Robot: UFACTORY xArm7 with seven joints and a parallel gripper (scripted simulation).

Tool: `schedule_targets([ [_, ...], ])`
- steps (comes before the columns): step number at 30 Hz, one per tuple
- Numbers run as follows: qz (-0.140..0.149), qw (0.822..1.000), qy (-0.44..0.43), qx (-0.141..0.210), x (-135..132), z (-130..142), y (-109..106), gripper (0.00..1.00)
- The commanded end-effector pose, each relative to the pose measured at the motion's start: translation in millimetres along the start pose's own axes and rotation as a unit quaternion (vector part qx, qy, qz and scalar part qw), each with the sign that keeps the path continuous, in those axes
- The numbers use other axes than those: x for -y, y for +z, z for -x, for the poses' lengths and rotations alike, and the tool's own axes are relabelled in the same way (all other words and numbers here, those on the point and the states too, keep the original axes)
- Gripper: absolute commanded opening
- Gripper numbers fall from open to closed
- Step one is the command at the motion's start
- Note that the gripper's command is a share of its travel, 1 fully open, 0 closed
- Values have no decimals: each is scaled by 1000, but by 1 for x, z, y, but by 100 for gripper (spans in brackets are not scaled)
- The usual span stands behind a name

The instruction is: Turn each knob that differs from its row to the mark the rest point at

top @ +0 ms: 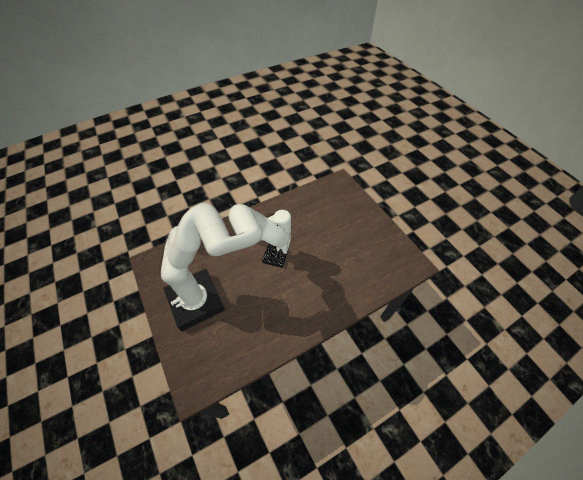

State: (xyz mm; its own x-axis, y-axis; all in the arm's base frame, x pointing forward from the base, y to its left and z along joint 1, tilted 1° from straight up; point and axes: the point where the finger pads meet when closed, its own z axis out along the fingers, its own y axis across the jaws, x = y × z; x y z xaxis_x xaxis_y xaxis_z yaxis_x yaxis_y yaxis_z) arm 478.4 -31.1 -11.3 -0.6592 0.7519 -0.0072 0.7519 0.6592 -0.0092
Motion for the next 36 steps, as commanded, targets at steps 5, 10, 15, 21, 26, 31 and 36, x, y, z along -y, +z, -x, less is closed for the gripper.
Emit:
schedule_targets([
  [5, 1, 1000, 0, 1, -1, 1, -1, 8],
  [10, 1, 1000, 0, 1, -1, 1, -1, 8],
  [15, 1, 1000, 0, 1, -1, 1, -1, 8],
  [21, 1, 1000, 0, 1, -1, 1, -1, 8],
  [26, 1, 1000, 1, 1, -1, 1, -1, 8],
  [31, 1, 1000, 6, 1, -1, 1, -1, 8],
  [36, 1, 1000, 18, 1, -1, 1, -1, 8],
])
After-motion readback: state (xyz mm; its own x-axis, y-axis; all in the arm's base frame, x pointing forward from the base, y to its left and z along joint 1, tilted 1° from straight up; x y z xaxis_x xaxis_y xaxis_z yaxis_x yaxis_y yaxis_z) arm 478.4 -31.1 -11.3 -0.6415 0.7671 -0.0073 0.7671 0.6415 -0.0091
